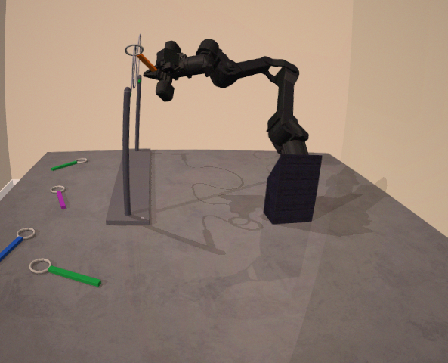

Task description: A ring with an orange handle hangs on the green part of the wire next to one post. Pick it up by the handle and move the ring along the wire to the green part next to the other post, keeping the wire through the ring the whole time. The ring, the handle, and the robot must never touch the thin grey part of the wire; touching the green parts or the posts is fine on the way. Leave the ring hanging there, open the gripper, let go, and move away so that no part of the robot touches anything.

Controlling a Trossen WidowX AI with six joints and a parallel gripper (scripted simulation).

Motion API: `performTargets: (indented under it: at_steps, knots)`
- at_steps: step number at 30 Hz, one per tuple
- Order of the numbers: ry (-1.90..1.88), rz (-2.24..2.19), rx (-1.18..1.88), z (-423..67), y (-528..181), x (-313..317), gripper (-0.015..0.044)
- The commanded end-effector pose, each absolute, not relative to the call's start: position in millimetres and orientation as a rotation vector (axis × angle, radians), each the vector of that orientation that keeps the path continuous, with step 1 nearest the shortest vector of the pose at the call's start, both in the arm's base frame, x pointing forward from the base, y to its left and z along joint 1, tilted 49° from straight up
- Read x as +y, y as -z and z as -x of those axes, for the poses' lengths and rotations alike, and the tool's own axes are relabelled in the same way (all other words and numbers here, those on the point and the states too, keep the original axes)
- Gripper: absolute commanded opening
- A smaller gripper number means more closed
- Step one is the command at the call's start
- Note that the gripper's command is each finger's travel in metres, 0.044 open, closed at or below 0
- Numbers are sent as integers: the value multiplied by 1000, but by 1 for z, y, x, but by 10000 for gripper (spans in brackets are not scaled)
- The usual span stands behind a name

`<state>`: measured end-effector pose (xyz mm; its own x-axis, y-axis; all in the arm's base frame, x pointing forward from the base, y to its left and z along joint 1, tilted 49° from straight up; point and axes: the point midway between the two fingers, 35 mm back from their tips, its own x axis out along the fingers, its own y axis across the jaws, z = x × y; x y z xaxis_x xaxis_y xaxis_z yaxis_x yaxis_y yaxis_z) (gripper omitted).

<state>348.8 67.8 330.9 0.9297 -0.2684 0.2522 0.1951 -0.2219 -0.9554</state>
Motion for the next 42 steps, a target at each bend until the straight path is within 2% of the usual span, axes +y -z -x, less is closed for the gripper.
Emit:
performTargets:
  at_steps: [1, 42]
  knots:
    - [440, 1818, 30, -349, -333, 70, -150]
    - [693, 2579, -285, -340, -375, 103, -150]
